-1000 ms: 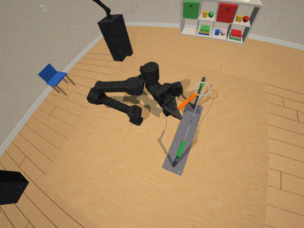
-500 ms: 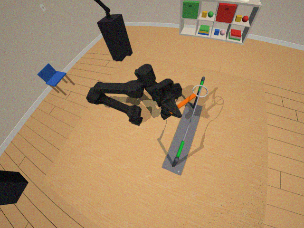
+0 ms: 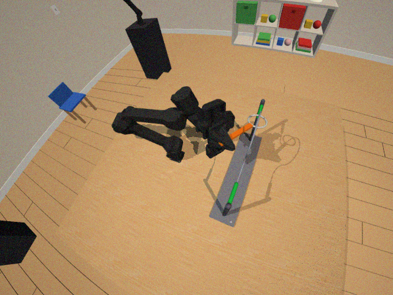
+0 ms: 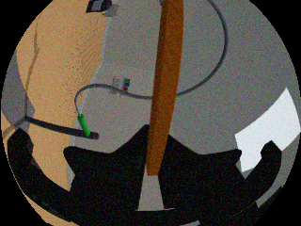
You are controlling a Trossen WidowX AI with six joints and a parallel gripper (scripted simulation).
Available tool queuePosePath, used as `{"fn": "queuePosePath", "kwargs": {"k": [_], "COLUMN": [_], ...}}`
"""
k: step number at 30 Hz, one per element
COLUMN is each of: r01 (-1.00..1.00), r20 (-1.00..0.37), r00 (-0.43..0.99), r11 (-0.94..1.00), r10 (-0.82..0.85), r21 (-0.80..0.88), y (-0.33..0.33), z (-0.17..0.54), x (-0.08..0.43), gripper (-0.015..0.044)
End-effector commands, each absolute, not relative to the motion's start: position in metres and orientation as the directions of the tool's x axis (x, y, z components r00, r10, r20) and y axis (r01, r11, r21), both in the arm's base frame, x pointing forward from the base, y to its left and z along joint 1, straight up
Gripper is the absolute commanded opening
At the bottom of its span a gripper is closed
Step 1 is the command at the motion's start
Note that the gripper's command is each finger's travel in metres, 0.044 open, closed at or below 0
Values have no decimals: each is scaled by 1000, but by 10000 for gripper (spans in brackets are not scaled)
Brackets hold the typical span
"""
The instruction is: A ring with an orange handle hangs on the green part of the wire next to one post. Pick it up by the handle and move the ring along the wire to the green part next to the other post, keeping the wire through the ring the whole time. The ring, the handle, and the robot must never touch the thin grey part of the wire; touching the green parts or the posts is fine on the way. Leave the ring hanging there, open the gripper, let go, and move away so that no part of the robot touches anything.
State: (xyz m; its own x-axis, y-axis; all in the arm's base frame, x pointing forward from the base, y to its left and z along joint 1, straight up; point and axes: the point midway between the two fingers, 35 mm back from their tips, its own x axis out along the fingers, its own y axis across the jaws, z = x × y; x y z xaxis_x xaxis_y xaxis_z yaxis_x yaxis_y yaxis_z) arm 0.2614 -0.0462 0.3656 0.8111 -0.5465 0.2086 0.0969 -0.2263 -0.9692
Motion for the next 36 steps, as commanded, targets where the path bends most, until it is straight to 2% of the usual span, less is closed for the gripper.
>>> {"fn": "queuePosePath", "kwargs": {"k": [1,16,36], "r01": [96,99,120], "r20": [226,188,-20], "r00": [812,811,831], "r11": [-258,-186,215], "r10": [-539,-553,-556], "r21": [-961,-977,-969], "y": [-47,-52,-51], "z": [365,343,277], "x": [261,261,266], "gripper": [-150,-150,-150]}}
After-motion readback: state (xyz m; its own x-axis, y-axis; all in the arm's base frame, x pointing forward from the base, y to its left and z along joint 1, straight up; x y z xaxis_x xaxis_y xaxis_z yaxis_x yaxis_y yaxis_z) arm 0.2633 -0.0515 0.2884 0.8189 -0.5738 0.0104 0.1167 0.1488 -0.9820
